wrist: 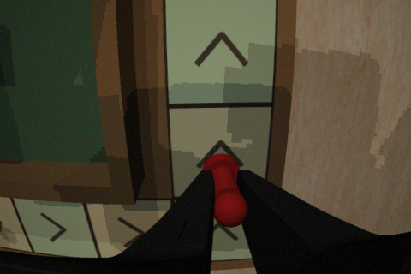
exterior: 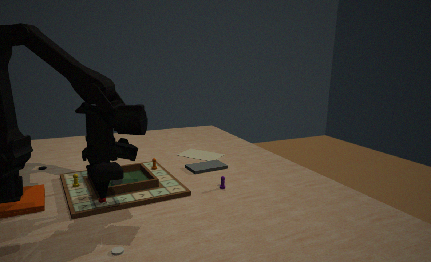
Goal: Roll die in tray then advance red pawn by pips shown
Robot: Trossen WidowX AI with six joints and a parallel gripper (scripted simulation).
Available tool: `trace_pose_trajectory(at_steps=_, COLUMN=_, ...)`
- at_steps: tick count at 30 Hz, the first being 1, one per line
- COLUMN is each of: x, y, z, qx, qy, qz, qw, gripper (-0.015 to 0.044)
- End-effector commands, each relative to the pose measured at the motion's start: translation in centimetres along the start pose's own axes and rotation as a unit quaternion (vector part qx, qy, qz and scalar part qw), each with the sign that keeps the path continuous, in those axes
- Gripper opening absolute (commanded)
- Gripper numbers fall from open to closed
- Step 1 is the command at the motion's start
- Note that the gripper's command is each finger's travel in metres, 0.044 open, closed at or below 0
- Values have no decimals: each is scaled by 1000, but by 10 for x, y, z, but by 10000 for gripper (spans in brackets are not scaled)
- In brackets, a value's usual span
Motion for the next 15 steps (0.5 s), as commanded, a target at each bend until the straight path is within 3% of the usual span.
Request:
trace_pose_trajectory(at_steps=1, x=-5, y=-4, z=-19, qx=4, qy=-6, qz=-1, qw=1000, gripper=0)
trace_pose_trajectory(at_steps=15, x=-6, y=-6, z=-88, qx=5, qy=-6, qz=-1, qw=1000, gripper=0)
Point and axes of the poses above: the point midway between the two fingers, 35 mm back from their tips, its own z axis out along the fingers, its own y axis across the jaws, x = y × z, the point moved 6 cm from there along -z, back along the fingers, and after that the axes turned 12 degrees about -z, right-handed, at the moved point
